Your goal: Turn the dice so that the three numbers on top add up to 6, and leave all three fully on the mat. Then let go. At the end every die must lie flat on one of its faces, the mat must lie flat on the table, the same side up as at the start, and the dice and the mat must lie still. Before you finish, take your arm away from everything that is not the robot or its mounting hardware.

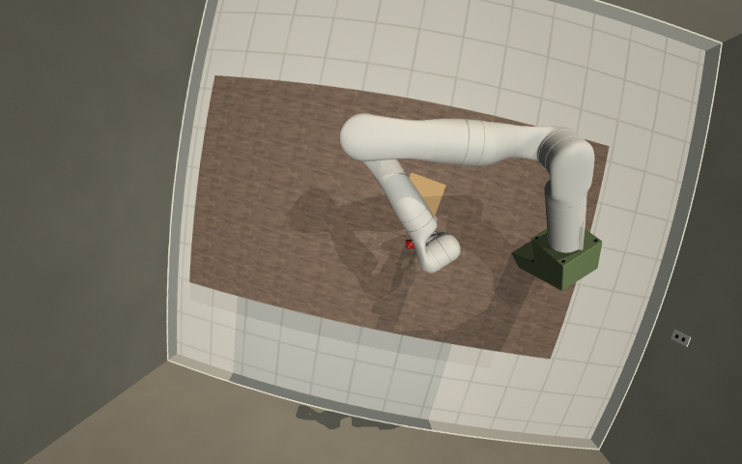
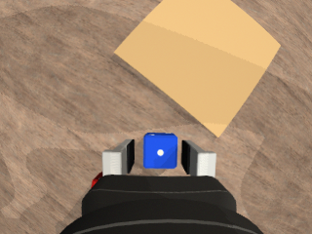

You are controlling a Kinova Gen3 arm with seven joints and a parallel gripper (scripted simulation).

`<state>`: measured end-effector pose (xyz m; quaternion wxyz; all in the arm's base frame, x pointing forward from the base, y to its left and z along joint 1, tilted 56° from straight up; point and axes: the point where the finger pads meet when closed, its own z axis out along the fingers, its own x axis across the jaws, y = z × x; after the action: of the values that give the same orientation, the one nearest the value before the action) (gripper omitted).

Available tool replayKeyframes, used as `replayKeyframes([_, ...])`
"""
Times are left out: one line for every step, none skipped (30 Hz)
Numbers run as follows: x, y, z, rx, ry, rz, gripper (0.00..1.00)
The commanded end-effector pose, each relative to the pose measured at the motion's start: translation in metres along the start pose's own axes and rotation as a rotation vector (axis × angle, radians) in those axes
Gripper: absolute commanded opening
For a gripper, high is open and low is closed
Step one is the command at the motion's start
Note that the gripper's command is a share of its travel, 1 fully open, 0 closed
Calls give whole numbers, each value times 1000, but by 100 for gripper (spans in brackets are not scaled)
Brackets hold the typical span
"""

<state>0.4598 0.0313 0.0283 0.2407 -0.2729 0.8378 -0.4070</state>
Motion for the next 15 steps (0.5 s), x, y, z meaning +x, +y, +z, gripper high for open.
replayKeyframes([2,0,6,0,4,0,87])
replayKeyframes([2,0,8,0,4,0,87])
replayKeyframes([2,0,10,0,4,0,87])
replayKeyframes([2,0,12,0,4,0,87])
replayKeyframes([2,0,14,0,4,0,87])
replayKeyframes([2,0,16,0,4,0,87])
replayKeyframes([2,0,18,0,4,0,87])
replayKeyframes([2,0,19,0,4,0,87])
replayKeyframes([2,0,21,0,4,0,87])
replayKeyframes([2,0,22,0,4,0,87])
replayKeyframes([2,0,23,0,4,0,87])
replayKeyframes([2,0,23,0,4,0,87])
replayKeyframes([2,0,24,0,4,0,87])
replayKeyframes([2,0,24,0,4,0,87])
replayKeyframes([2,0,24,0,4,0,87])
